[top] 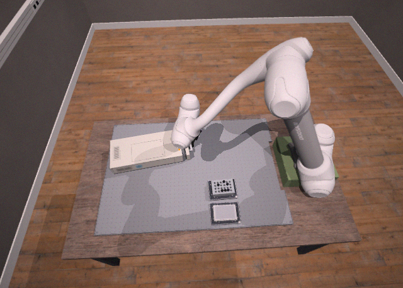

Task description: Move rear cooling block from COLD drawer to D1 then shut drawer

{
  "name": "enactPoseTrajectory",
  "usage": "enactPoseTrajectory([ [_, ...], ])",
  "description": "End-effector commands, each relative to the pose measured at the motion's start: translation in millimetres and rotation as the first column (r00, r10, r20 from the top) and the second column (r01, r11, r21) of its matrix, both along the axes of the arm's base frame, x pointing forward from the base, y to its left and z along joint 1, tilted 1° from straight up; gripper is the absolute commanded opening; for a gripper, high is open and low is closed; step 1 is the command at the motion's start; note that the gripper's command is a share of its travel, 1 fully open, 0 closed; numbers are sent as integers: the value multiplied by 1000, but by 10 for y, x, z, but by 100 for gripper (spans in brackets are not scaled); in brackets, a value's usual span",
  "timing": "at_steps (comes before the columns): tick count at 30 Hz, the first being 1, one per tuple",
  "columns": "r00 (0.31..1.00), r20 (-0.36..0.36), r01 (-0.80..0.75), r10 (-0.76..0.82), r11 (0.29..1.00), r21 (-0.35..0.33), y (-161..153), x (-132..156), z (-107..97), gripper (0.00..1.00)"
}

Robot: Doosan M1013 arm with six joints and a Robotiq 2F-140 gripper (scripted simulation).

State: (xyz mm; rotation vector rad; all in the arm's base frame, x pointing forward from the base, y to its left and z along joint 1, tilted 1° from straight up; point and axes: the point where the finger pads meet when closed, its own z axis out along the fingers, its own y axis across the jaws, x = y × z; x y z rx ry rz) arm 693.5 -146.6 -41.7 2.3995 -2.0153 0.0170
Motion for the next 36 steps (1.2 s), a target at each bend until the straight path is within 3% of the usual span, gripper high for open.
enactPoseTrajectory([
  [1, 1000, 1, 0, 0, 1000, 0, 2, 17, 8, 10],
  [36, 1000, 1, 0, 0, 1000, 0, 19, 115, 9, 10],
])
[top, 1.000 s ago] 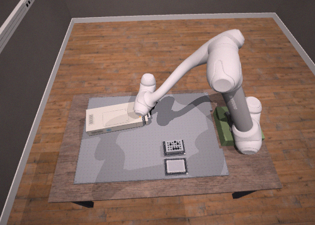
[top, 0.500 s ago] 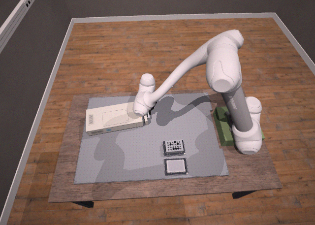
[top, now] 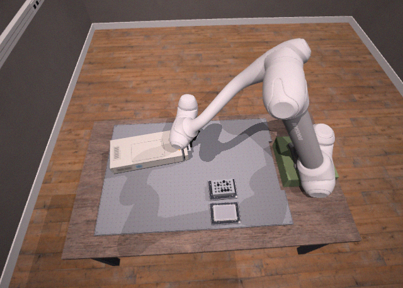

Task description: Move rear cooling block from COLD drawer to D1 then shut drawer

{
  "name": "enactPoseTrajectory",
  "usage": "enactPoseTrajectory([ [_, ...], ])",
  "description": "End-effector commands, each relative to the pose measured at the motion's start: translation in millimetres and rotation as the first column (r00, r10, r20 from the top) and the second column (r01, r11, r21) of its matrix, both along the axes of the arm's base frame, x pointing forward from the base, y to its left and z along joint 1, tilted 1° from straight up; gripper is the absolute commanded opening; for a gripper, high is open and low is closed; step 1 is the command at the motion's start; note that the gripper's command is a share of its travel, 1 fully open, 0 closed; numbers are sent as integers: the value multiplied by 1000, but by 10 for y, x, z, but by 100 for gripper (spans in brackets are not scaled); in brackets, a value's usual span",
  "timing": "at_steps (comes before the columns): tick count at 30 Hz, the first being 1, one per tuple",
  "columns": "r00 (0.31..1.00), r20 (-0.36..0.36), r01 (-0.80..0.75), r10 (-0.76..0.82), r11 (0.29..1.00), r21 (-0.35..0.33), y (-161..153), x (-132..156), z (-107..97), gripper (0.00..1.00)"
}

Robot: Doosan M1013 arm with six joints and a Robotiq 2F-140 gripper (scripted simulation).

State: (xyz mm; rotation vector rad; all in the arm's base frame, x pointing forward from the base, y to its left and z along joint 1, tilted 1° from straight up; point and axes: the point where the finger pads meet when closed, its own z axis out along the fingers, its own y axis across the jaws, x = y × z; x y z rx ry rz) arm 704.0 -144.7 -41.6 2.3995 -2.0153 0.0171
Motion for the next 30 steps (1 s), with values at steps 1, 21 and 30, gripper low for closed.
enactPoseTrajectory([
  [1, 1000, 1, 0, 0, 1000, 0, 0, 10, 9, 10],
  [21, 1000, 1, 0, 0, 1000, 0, 11, 69, 9, 10],
  [30, 1000, 1, 0, 0, 1000, 0, 16, 99, 9, 10],
])
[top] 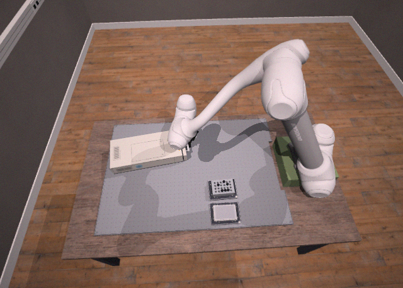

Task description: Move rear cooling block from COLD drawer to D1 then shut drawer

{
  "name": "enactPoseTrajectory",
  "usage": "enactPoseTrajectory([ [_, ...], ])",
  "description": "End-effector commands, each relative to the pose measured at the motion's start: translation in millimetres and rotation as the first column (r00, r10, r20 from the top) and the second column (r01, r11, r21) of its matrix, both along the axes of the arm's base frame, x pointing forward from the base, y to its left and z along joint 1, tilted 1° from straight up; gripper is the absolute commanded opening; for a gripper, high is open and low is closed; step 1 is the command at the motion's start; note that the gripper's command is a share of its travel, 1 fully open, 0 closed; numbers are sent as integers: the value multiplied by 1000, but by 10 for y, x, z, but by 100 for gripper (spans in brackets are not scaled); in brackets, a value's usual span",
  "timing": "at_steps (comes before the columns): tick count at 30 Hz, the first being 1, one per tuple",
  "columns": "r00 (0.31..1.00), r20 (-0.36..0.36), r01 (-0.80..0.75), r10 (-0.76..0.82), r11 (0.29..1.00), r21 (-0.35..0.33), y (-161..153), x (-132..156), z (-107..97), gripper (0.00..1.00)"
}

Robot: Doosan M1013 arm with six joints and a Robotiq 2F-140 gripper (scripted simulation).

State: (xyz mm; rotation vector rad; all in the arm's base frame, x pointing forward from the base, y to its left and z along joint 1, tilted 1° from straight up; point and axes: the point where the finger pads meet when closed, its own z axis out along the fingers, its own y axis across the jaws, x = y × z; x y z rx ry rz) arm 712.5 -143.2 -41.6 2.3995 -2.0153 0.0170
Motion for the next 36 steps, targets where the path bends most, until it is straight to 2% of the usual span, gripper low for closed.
enactPoseTrajectory([
  [1, 1000, 2, 0, 0, 1000, 0, 2, 17, 9, 10],
  [36, 1000, 2, 0, 0, 1000, 0, 11, 72, 9, 10],
])
